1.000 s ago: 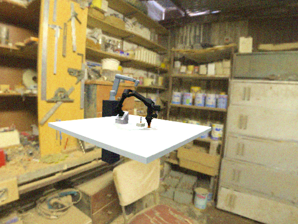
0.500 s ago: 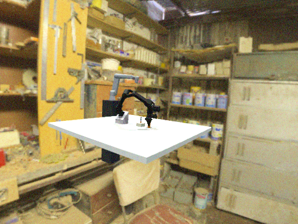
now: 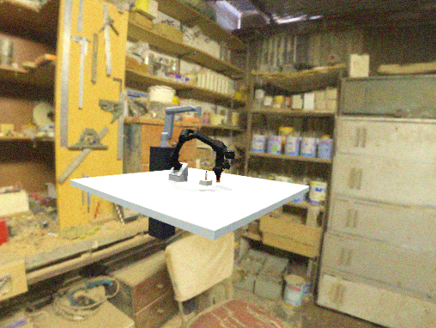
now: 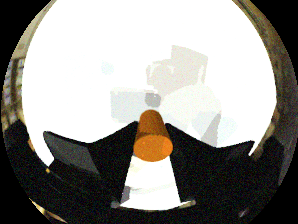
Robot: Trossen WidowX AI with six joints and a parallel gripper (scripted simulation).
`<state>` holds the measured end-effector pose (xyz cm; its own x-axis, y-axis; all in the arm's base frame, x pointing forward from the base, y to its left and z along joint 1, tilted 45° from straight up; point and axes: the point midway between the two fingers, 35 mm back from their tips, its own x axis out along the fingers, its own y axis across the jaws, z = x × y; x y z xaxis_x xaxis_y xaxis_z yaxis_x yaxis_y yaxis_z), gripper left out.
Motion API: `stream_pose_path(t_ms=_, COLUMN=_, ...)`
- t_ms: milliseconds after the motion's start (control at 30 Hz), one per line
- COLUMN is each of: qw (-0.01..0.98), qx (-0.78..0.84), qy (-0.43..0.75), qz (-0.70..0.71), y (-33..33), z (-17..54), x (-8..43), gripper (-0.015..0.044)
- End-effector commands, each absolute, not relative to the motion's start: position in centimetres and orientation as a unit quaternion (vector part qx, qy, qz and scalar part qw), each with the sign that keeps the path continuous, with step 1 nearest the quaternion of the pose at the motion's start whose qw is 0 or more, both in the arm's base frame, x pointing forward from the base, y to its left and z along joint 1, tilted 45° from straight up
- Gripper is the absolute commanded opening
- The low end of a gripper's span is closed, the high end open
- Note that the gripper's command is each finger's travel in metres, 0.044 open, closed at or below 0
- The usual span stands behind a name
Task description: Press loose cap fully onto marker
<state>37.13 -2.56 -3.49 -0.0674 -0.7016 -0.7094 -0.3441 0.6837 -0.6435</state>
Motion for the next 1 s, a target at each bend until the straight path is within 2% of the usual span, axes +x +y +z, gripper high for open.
stream_pose_path(t_ms=0, qw=0.582, qx=-0.362, qy=0.711, qz=-0.156, y=-1.6, z=-2.3, x=37.4, gripper=0.0000)
stream_pose_path(t_ms=267, qw=0.582, qx=-0.362, qy=0.711, qz=-0.156, y=-0.6, z=-1.3, x=37.2, gripper=0.0000)
stream_pose_path(t_ms=967, qw=0.582, qx=-0.361, qy=0.713, qz=-0.152, y=3.4, z=1.5, x=30.3, gripper=0.0000)
